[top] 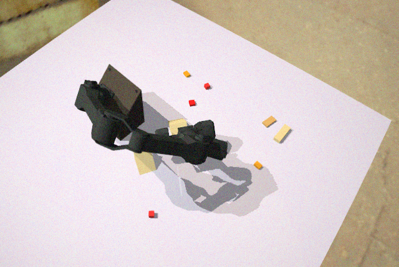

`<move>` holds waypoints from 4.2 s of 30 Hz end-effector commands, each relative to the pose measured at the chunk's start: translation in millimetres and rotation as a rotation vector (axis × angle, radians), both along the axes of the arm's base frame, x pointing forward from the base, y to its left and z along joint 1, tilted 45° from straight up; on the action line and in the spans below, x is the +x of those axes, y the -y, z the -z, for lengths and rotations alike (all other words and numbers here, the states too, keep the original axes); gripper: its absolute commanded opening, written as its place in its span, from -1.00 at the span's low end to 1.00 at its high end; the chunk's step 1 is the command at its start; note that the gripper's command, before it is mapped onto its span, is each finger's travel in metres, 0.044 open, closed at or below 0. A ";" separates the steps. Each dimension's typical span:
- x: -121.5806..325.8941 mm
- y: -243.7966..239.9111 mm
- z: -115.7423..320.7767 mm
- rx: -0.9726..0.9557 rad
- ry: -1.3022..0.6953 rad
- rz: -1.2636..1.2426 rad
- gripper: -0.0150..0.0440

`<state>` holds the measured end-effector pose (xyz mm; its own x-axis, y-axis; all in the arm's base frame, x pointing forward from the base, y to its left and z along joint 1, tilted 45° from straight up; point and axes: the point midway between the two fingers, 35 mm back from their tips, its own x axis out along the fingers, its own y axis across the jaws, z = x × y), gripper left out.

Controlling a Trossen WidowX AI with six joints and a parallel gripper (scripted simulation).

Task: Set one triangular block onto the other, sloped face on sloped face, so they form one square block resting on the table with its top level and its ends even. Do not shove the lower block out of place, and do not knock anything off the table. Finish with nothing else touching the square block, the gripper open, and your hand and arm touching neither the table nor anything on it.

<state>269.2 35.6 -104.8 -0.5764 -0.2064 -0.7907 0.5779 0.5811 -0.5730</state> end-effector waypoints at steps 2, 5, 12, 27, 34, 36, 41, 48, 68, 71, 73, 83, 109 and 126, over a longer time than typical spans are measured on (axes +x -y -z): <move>-22.7 7.5 21.1 -0.002 -0.010 -0.004 1.00; -23.5 7.8 21.9 -0.002 -0.010 -0.004 1.00; -22.3 7.4 22.3 -0.002 -0.010 -0.004 1.00; -21.6 6.4 21.5 0.000 -0.009 0.002 0.22; -20.0 -1.3 14.3 0.001 -0.008 0.002 -0.40; -18.9 -8.2 7.7 0.001 -0.007 0.002 -0.49; -17.3 -25.6 -9.2 0.003 -0.006 0.001 -0.49; -18.3 -49.9 -33.7 0.005 -0.007 0.001 -0.49; -25.3 -64.3 -45.3 0.129 -0.057 -0.310 -0.49; -26.3 -64.6 -44.7 0.168 -0.076 -0.404 -0.49; -26.9 -64.8 -44.4 0.193 -0.090 -0.467 -0.49; -29.8 -65.9 -42.9 0.314 -0.173 -0.781 -0.49; -35.1 -69.5 -41.1 0.599 -0.505 -1.563 -0.49; -37.3 -72.7 -41.4 0.770 -0.829 -2.025 -0.49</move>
<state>233.5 108.8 -63.4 -0.2362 -0.5936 -0.7693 -0.9717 0.1428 0.1881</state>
